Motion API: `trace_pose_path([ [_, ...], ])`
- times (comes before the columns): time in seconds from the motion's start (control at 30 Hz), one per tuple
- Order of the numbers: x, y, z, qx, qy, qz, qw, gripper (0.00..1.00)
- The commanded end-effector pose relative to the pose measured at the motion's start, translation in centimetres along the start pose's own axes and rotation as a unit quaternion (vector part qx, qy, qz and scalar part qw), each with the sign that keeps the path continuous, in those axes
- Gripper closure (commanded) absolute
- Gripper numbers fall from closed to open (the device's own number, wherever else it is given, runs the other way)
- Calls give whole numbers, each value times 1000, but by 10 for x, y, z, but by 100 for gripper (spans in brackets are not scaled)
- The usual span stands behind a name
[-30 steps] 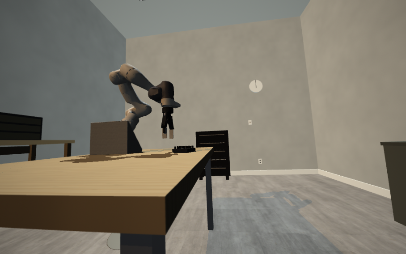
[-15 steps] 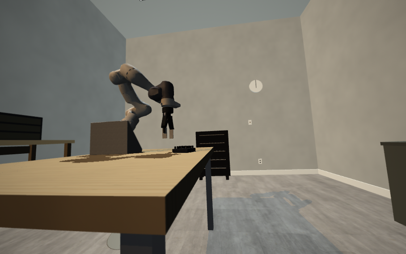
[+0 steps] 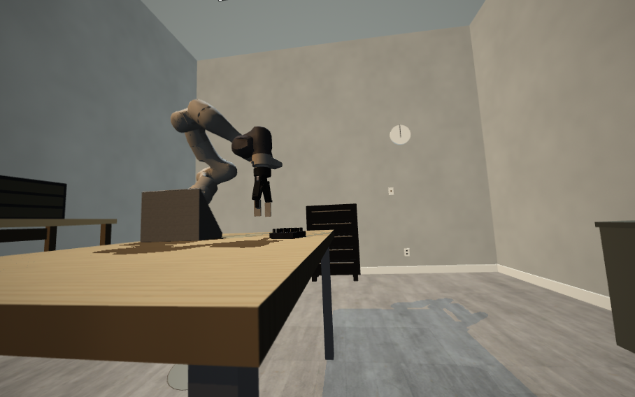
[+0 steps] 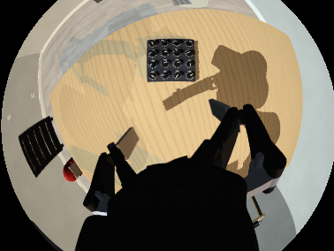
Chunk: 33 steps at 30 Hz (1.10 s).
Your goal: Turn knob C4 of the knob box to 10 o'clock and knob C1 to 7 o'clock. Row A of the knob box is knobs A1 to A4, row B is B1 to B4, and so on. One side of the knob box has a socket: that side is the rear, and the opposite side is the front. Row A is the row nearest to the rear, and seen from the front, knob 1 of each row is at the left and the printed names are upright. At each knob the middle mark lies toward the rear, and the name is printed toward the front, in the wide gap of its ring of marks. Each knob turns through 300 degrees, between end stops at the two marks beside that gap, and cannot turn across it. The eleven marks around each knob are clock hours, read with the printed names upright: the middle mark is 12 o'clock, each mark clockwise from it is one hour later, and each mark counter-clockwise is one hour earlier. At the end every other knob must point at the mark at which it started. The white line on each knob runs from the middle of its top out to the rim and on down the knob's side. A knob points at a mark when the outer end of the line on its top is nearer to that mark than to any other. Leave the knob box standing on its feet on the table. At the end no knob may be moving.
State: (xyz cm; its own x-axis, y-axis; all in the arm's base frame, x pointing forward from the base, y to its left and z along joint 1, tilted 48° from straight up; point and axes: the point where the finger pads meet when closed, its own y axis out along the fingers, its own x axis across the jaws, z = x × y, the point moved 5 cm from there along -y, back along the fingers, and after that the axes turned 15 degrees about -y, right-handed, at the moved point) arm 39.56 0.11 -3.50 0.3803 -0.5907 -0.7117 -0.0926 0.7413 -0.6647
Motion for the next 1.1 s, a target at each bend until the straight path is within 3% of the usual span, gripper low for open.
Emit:
trace_pose_path([
  [0.0, 1, 0, -1, 0, 1, -2, 1000, 0],
  [0.8, 1, 0, -1, 0, 1, -2, 1000, 0],
  [1.07, 3, 0, 0, 0, 38, -1, 999, 0],
])
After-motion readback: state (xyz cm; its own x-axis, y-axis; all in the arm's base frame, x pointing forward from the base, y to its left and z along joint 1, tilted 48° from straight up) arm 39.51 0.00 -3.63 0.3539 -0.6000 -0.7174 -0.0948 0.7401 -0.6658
